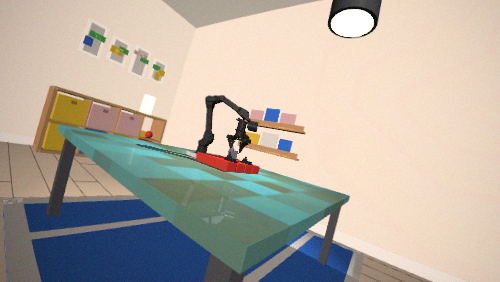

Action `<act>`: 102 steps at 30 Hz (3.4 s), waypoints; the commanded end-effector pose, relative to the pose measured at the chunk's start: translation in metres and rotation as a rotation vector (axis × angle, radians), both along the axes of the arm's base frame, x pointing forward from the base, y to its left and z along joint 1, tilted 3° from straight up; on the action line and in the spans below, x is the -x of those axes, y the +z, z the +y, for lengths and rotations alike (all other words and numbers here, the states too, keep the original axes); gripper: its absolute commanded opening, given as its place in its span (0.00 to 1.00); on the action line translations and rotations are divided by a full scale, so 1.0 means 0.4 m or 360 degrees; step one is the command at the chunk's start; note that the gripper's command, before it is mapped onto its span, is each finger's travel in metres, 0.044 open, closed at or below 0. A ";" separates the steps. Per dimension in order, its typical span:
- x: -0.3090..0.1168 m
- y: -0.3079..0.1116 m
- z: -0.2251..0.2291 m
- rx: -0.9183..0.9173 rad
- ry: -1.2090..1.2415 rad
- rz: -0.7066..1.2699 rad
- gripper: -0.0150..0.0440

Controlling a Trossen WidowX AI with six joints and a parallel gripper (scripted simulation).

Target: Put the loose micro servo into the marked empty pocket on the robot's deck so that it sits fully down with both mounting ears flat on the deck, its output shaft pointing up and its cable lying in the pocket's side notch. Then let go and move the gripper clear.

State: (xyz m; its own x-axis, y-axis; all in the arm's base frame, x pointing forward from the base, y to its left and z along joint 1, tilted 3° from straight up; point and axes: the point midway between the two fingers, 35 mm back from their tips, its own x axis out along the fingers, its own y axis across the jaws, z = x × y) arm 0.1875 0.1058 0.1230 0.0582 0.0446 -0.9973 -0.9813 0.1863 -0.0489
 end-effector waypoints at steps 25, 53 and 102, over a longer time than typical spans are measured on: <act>0.012 0.060 -0.008 0.0004 0.0003 -0.0003 0.25; -0.087 0.075 -0.022 0.0006 0.0003 -0.0009 0.25; -0.079 0.065 -0.274 -0.0033 -0.0902 0.0026 0.25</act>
State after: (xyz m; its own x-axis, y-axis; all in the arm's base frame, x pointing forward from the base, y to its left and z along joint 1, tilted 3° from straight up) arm 0.2195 -0.0042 0.1480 0.0599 0.0284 -0.9978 -0.7868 0.6165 -0.0297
